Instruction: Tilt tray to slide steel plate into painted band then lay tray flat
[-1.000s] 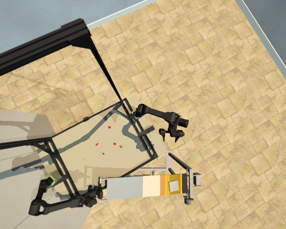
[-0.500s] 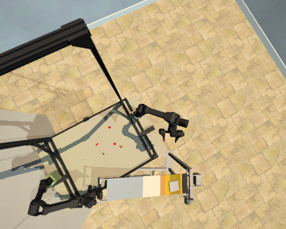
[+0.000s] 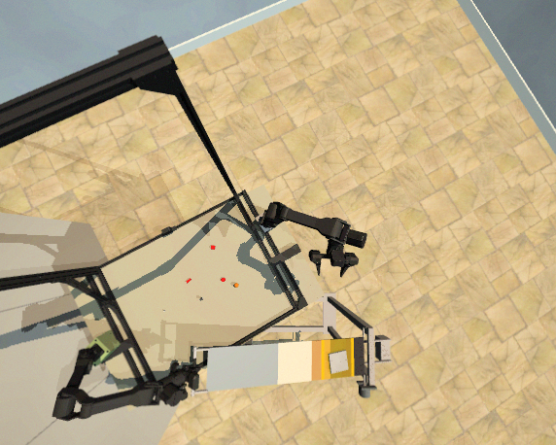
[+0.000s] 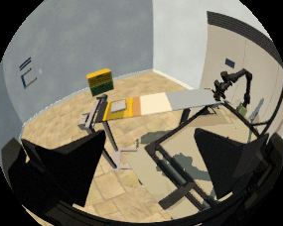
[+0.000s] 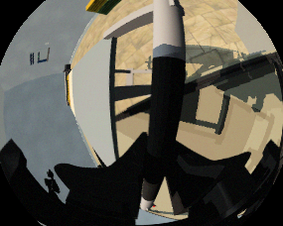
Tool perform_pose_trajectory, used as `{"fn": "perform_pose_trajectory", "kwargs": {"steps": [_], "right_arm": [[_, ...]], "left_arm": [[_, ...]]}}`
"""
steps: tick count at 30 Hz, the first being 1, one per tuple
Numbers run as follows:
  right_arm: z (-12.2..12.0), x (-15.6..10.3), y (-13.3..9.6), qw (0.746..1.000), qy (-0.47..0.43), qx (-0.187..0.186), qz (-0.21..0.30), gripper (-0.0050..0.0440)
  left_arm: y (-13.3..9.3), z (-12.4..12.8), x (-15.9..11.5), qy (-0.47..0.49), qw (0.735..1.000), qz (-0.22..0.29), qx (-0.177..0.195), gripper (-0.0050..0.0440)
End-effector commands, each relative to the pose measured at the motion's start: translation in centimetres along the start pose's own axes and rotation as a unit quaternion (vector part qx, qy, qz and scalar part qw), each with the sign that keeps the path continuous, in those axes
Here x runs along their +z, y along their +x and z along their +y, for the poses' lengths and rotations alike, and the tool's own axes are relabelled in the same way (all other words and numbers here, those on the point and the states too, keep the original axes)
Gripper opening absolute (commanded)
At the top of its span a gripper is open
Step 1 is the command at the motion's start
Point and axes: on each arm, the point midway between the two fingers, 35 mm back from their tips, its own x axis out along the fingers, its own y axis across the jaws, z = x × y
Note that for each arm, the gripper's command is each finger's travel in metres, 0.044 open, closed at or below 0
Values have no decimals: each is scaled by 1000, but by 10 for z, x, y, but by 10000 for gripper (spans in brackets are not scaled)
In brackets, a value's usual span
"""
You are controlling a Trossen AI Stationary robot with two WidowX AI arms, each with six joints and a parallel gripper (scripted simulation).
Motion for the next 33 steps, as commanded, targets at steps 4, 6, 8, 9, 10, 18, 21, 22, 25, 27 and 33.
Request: {"fn": "perform_pose_trajectory", "kwargs": {"steps": [4, 6, 8, 9, 10, 18, 21, 22, 25, 27, 33], "right_arm": [[24, 1, -21, 999, 0, 32, -2, 0], [26, 1, -22, 999, 0, 33, -2, 0], [27, 1, -23, 999, 0, 34, -2, 0], [27, 1, -23, 999, 0, 34, -2, 0], [27, 1, -23, 999, 0, 34, -2, 0], [32, 1, -27, 999, 0, 39, -2, 0], [32, 1, -27, 999, 0, 41, -2, 0], [32, 1, -27, 999, 0, 42, -2, 0], [32, 1, -27, 999, 0, 43, -2, 0], [32, 1, -27, 999, 0, 43, -2, 0], [32, 1, -27, 999, 0, 45, -2, 0]], "left_arm": [[0, 0, 0, 0, 1000, -1, -1, 440], [0, 0, 0, 0, 1000, -1, -1, 440], [0, 0, 0, 0, 1000, -1, -1, 440], [0, 0, 0, 0, 1000, -1, -1, 440], [0, 0, 0, 0, 1000, -1, -1, 440], [0, 0, 0, 0, 1000, -1, -1, 440], [0, 0, 0, 0, 1000, -1, -1, 440], [0, 0, 0, 0, 1000, -1, -1, 440], [0, 0, 0, 0, 1000, -1, -1, 440], [0, 0, 0, 0, 1000, -1, -1, 440], [0, 0, 0, 0, 1000, -1, -1, 440]]}}
